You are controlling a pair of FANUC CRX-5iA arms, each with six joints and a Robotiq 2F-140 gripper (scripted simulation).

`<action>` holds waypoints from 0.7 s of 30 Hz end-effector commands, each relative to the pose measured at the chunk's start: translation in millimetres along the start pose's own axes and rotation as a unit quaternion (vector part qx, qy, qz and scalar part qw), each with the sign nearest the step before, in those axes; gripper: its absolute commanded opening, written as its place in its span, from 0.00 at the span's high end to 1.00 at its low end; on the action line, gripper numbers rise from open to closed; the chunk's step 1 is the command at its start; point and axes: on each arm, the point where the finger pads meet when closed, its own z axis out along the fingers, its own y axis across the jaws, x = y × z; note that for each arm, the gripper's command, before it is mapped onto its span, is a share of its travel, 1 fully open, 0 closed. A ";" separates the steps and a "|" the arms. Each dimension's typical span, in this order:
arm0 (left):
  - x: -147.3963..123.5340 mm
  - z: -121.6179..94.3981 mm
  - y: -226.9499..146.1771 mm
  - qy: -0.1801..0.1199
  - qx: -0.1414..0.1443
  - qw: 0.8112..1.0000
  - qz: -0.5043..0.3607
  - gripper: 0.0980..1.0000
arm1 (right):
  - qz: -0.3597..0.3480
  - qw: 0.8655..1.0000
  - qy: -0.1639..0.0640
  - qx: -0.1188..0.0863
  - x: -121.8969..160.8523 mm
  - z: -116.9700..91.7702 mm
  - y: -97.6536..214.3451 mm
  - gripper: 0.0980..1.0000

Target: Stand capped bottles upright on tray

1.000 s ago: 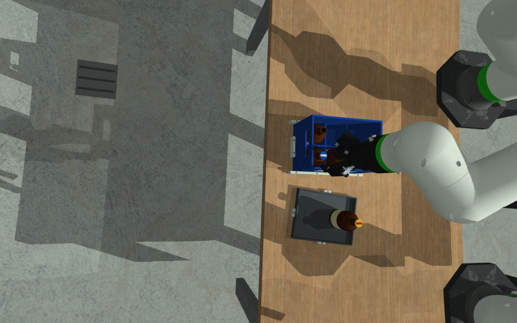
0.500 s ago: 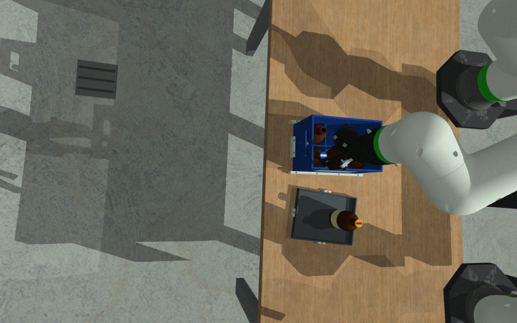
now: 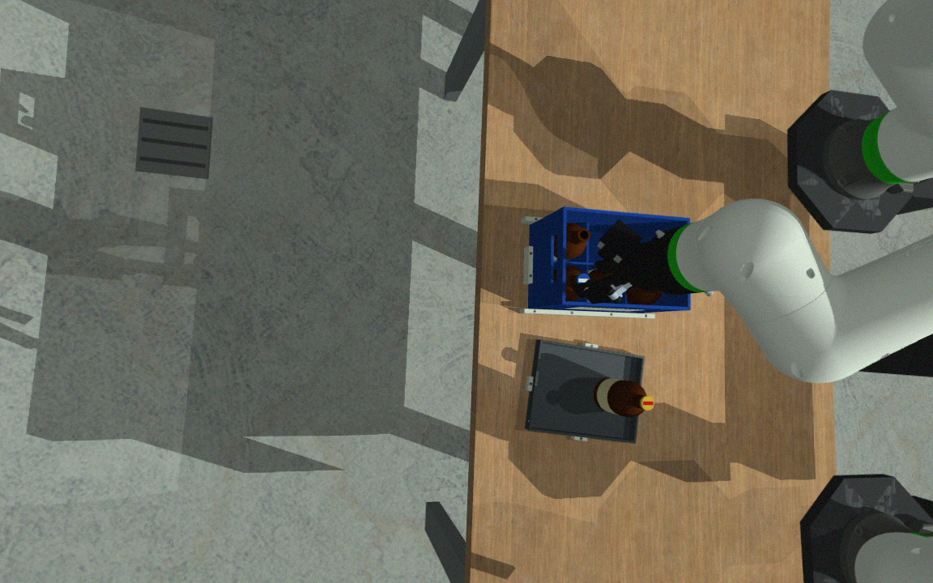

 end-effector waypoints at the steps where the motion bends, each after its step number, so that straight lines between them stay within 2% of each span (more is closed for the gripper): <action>1: -0.6 -0.5 0.1 -0.001 0.000 1.000 0.000 0.00 | 0.000 1.000 0.000 0.001 0.2 3.1 -0.4 0.62; 8: -0.6 -0.5 0.1 -0.001 0.000 1.000 0.000 0.00 | 0.000 1.000 0.000 0.001 0.3 16.5 0.7 0.62; 21: -0.6 -0.5 0.1 -0.001 0.000 1.000 0.000 0.00 | 0.000 1.000 0.000 0.001 0.3 18.0 0.4 0.62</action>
